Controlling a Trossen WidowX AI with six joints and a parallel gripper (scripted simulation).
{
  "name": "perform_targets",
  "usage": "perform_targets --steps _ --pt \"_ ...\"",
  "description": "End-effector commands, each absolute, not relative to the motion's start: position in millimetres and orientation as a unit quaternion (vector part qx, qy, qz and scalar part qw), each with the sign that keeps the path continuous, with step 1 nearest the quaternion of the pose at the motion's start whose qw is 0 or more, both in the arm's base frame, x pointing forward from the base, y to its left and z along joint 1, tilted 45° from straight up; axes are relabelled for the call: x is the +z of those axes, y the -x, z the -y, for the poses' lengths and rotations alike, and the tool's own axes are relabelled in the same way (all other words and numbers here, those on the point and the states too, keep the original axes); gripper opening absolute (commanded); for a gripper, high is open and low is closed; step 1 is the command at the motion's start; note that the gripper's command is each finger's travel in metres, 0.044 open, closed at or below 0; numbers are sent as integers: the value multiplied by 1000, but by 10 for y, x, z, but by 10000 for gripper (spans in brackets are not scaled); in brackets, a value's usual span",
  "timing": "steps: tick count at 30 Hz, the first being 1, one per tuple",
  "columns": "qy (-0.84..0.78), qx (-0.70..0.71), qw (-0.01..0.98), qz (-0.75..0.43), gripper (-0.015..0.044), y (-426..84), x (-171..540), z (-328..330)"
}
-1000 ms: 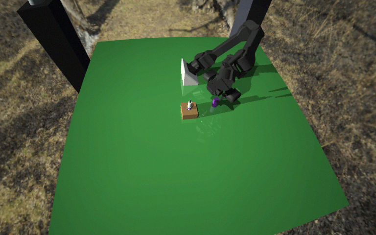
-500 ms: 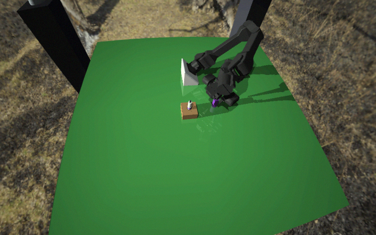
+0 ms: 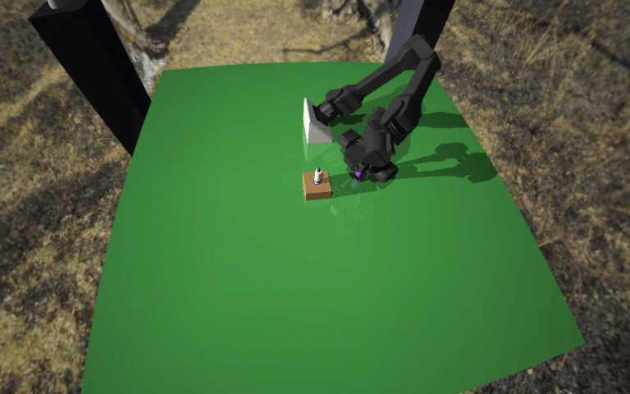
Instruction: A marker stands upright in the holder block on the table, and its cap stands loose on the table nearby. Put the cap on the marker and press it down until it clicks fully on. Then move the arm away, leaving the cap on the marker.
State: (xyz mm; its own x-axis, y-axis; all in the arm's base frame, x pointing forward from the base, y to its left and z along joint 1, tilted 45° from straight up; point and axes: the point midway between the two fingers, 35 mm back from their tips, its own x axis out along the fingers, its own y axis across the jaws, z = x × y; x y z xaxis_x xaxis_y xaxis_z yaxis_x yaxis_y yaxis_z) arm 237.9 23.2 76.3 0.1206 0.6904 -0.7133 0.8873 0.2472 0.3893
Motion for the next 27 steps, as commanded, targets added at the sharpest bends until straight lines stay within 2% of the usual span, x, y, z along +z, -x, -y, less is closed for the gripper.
perform_targets --steps 1,6,10,19,22,27 --pt "-605 -110 439 -655 244 -2363 715 -305" --pt "-605 -109 439 -655 244 -2365 680 -345" --pt "-605 -109 439 -655 139 -2369 680 -345" --pt "-605 -109 439 -655 79 -2373 683 -347" --pt "-605 -110 439 -655 0 -2373 704 -321" --pt "-604 -111 440 -655 0 -2371 779 -232"
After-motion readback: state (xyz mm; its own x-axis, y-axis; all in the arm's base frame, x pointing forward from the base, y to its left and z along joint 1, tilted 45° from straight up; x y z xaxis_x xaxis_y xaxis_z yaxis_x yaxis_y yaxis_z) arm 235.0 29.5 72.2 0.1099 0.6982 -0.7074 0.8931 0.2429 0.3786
